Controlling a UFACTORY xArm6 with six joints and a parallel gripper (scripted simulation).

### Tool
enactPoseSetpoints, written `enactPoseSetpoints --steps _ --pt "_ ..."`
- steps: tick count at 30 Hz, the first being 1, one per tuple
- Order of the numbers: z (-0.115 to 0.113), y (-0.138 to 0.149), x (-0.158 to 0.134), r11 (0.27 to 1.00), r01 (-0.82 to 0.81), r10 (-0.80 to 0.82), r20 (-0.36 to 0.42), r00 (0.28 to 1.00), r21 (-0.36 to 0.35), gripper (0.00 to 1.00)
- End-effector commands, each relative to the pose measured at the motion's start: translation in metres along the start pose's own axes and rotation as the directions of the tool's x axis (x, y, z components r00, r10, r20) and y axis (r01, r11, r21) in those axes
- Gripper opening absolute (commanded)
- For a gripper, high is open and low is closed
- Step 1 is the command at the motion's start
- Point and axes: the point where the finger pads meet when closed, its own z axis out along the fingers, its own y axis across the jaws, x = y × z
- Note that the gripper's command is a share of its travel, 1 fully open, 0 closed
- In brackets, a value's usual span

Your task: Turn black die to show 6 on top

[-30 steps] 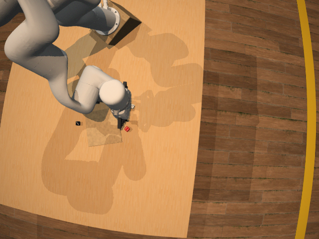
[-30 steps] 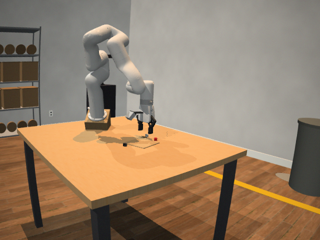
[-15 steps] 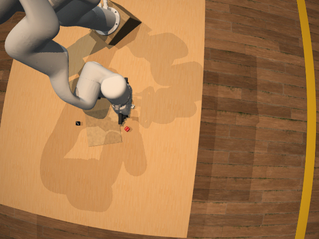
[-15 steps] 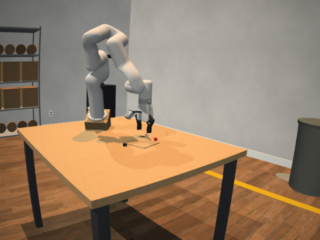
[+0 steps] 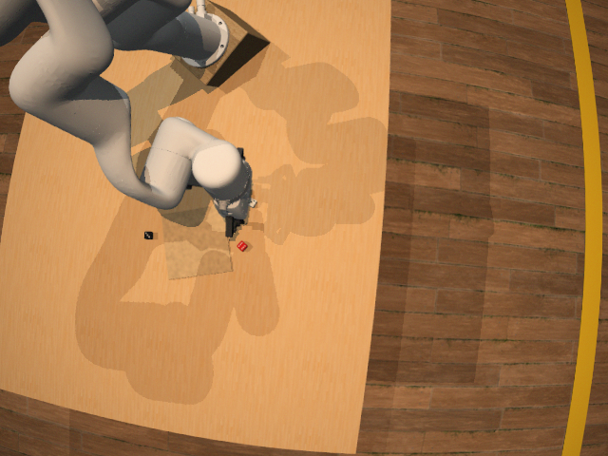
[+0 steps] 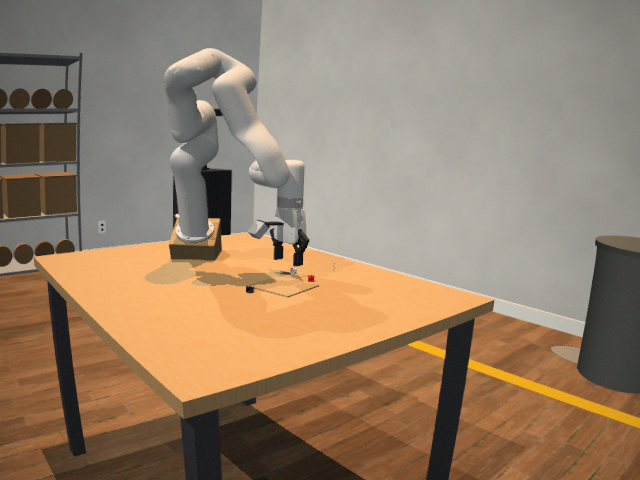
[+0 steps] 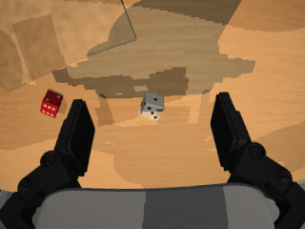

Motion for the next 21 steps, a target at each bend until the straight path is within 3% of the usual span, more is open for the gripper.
enactPoseSetpoints --steps 1,16,21 --pt "-0.001 -0.001 -0.001 1.0 0.0 0.0 0.002 1.0 0.002 1.0" --pt "-0.001 -0.001 -0.001 1.0 -0.001 0.0 0.002 1.0 0.002 1.0" --pt "-0.014 -0.001 -0.001 1.0 -0.001 0.001 0.002 1.0 0.002 1.0"
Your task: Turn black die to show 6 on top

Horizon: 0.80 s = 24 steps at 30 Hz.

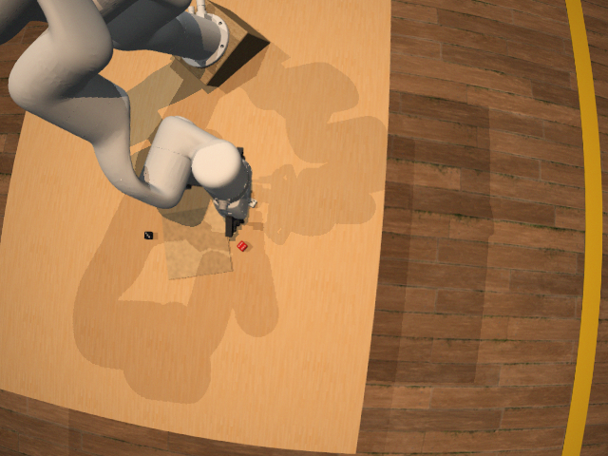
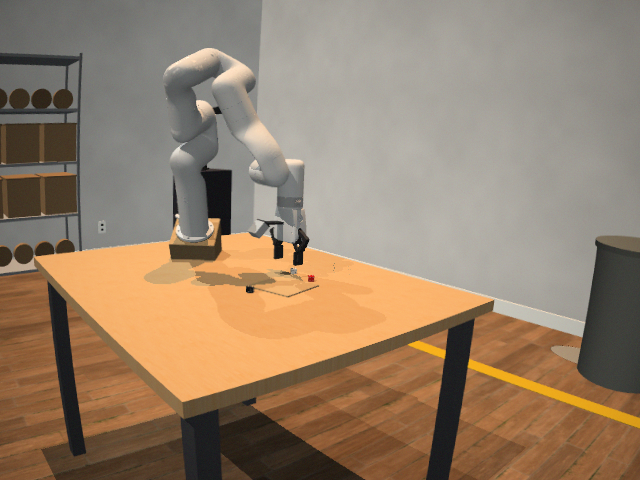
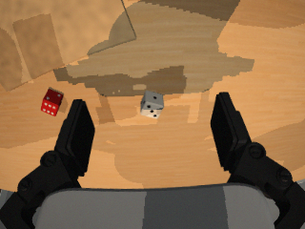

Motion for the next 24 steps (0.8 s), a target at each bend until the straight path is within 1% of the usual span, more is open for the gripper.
enactPoseSetpoints --steps 1,4,7,10,13,15,18,24 --pt "-0.018 -0.001 -0.001 1.0 -0.001 0.001 0.002 1.0 0.003 1.0" --pt "-0.04 -0.001 -0.001 1.0 -0.001 0.001 0.002 1.0 0.003 1.0" --pt "-0.069 -0.001 -0.001 1.0 -0.001 0.001 0.002 1.0 0.003 1.0" --pt "-0.069 -0.001 -0.001 1.0 -0.001 0.001 0.002 1.0 0.003 1.0" --pt "-0.093 -0.001 0.0 1.0 -0.001 0.001 0.002 1.0 0.003 1.0" --pt "-0.104 -0.001 0.0 1.0 -0.001 0.001 0.002 1.0 0.003 1.0" --pt "-0.111 -0.001 0.0 1.0 -0.001 0.001 0.002 1.0 0.003 1.0" --pt "-0.112 -0.001 0.0 1.0 -0.001 0.001 0.002 1.0 0.003 1.0"
